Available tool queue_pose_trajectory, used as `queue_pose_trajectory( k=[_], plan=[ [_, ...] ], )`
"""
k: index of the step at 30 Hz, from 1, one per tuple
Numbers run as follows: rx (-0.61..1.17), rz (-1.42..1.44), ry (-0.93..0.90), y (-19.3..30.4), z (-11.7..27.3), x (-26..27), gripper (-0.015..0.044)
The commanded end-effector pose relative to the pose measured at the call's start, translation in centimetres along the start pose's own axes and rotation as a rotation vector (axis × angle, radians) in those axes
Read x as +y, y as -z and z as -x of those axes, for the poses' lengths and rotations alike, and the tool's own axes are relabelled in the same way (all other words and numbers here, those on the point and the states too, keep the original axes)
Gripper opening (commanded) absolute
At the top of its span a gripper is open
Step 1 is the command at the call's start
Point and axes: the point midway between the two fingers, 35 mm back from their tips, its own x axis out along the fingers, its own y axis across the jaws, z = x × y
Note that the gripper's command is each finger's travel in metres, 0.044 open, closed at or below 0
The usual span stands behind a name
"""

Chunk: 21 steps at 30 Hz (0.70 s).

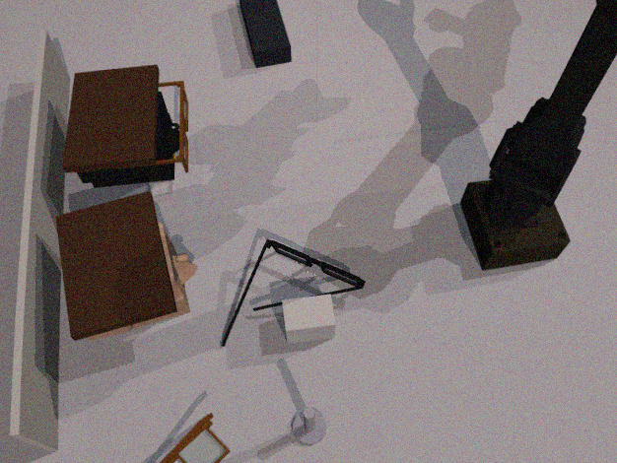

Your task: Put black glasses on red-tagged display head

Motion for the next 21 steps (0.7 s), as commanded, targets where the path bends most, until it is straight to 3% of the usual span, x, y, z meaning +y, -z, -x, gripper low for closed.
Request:
queue_pose_trajectory(
  k=[1,11,21],
  plan=[
    [-0.074,-0.118,-0.133,-5.7,-0.9,4.7,0.0200],
    [-0.174,-0.345,-0.508,-18.6,1.1,17.2,0.0200],
    [-0.166,-0.447,-0.902,-29.0,9.6,29.1,0.0200]
  ],
)
